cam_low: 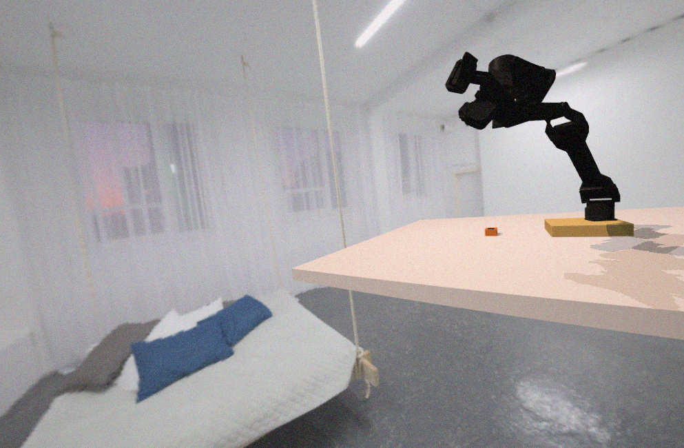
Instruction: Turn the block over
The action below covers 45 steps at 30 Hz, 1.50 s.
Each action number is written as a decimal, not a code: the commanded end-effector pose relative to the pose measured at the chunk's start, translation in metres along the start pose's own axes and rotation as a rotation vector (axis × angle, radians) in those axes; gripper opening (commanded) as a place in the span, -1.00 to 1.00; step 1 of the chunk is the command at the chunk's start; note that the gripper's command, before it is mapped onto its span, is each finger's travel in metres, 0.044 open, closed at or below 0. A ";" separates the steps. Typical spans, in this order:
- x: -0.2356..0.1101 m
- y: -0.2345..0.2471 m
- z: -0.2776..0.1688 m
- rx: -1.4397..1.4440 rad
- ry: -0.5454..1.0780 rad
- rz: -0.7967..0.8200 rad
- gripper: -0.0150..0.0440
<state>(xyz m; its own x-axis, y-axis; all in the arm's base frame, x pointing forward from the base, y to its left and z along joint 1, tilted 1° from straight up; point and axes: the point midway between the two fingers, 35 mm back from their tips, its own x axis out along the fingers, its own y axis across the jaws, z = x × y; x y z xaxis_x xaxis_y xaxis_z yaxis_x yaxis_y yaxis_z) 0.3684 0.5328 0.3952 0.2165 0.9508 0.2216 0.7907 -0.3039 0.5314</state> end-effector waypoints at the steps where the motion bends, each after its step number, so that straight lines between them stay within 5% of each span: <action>1: -0.001 0.000 0.001 0.000 -0.002 -0.002 0.95; 11: -0.050 0.038 0.064 -0.194 -0.239 -0.003 1.00; 23: -0.198 0.087 0.181 -0.643 -0.775 -0.217 1.00; 35: -0.370 0.078 0.232 -0.839 -1.103 -0.713 1.00; 45: -0.512 0.027 0.225 -0.836 -1.086 -1.284 1.00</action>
<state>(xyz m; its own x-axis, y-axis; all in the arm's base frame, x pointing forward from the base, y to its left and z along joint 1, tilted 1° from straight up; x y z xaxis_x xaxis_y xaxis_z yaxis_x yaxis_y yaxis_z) 0.4468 0.0980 0.1283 0.4099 0.2094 -0.8878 0.4410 0.8065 0.3938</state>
